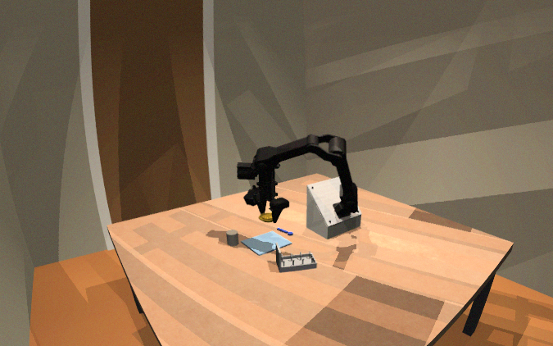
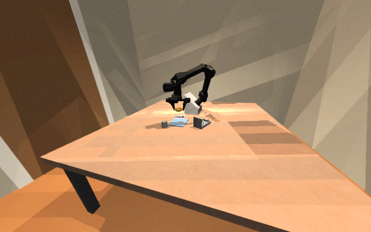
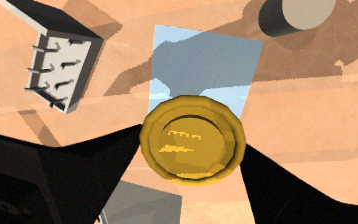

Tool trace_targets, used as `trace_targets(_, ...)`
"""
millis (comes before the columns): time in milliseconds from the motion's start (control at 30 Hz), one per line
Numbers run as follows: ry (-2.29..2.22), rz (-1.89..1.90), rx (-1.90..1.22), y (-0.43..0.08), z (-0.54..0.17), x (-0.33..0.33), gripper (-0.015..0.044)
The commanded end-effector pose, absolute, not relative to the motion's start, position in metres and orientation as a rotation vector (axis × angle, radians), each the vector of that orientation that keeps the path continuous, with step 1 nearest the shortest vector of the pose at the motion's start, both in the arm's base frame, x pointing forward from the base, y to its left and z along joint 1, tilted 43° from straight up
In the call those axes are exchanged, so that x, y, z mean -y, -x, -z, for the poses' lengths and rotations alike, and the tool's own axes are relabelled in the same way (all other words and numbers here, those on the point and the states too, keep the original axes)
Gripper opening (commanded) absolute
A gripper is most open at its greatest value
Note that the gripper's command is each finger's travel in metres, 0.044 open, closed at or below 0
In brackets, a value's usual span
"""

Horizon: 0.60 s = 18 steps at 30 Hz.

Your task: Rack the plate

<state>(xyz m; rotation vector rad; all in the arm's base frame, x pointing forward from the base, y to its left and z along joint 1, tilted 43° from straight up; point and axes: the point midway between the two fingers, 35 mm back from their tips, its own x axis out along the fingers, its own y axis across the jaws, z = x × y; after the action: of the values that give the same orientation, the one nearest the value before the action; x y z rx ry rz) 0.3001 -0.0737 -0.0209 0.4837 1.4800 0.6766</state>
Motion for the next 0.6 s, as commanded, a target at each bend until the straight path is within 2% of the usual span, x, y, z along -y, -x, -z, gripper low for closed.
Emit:
trace_targets(0,-0.470,-0.667,-1.472,-0.304,0.006,0.089,0.0000)
trace_targets(567,-0.471,-0.685,-1.468,-0.303,-0.038,0.129,0.0000)
